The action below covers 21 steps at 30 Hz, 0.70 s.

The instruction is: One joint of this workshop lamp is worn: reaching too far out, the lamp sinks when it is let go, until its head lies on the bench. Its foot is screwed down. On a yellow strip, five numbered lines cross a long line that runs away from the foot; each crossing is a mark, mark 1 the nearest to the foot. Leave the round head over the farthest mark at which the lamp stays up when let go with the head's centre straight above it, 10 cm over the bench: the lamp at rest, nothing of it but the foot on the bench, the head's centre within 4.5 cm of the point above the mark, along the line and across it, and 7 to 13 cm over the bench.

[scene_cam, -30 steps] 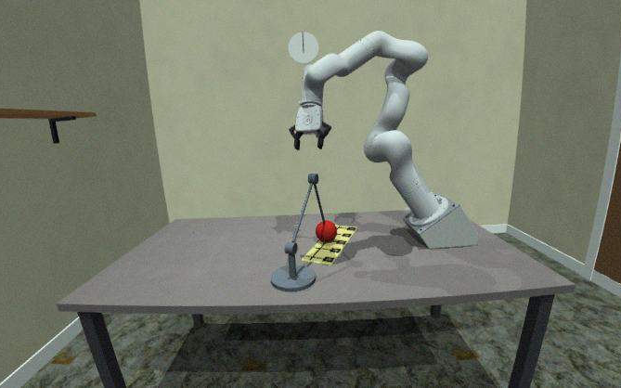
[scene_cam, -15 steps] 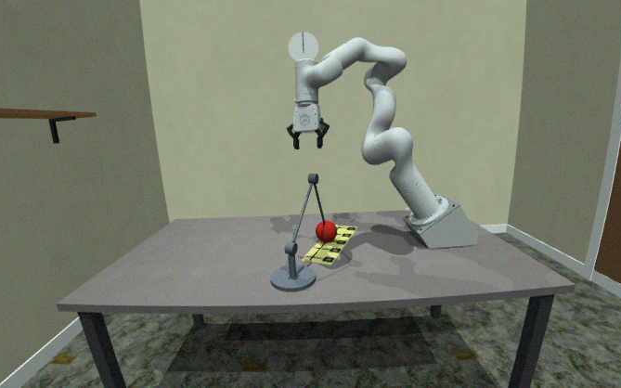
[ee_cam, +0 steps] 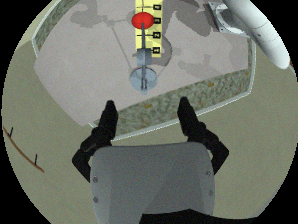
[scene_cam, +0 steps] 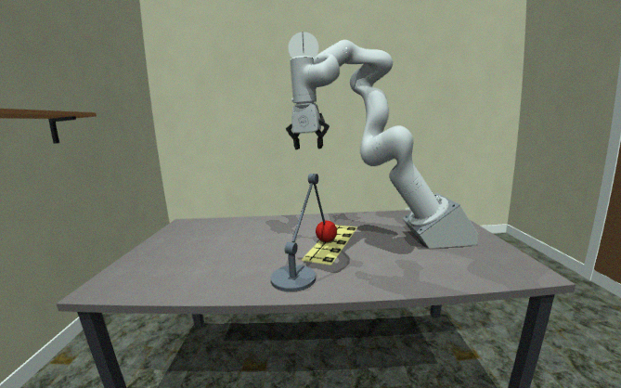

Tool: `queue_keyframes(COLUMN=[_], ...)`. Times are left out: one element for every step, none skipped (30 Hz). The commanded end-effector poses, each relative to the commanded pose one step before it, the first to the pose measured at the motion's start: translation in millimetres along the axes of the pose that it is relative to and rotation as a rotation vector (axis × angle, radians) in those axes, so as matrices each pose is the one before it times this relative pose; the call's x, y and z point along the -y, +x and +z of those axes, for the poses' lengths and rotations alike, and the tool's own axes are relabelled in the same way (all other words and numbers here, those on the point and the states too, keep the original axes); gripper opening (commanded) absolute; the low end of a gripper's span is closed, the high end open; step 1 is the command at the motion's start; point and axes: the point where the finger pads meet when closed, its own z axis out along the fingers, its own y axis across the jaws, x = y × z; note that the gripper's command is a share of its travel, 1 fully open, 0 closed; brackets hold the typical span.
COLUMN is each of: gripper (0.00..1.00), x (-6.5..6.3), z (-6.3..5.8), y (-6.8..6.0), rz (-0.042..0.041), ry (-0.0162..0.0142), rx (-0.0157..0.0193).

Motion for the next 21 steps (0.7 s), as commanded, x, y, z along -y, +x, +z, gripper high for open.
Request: queue_keyframes(gripper=[1.0, 1.0, 1.0, 1.0, 1.0, 1.0, 1.0, 1.0, 1.0, 1.0, 1.0, 1.0, 1.0, 1.0, 1.0, 1.0, 1.0, 1.0, 1.0, 1.0, 1.0], x=[-0.83, -0.28, -0.28, -0.28, -0.28, -0.28, -0.28, 0.0, 0.0, 0.21, 0.21, 0.21, 0.21, 0.21, 0.21, 0.21, 0.21, 0.21, 0.21, 0.21, 0.21], z=[-0.19, 0.09, 0.09, 0.09, 0.09, 0.09, 0.09, 0.0, 0.0, 3.63, 3.63, 3.63, 3.63, 3.63, 3.63, 3.63, 3.63, 3.63, 3.63, 3.63, 3.63], y=[-0.05, 0.05, 0.05, 0.05, 0.05, 0.05, 0.05, 0.0, 0.0, -1.59, -1.59, -1.59, -1.59, -1.59, -1.59, -1.59, -1.59, -1.59, -1.59, -1.59, -1.59], rz=[0.00877, 0.00223, 0.00223, 0.00223, 0.00223, 0.00223, 0.00223, 0.0, 0.0, 0.0, 0.0, 0.0, 0.0, 0.0, 0.0, 0.0, 0.0, 0.0, 0.0, 0.0, 0.0], ry=[0.00828, 0.00181, 0.00181, 0.00181, 0.00181, 0.00181, 0.00181, 0.0, 0.0, 0.0, 0.0, 0.0, 0.0, 0.0, 0.0, 0.0, 0.0, 0.0, 0.0, 0.0, 0.0], rx=[-0.0351, -0.00974, -0.00974, -0.00974, -0.00974, -0.00974, -0.00974, 0.0, 0.0, 0.0, 0.0, 0.0, 0.0, 0.0, 0.0, 0.0, 0.0, 0.0, 0.0, 0.0, 0.0])
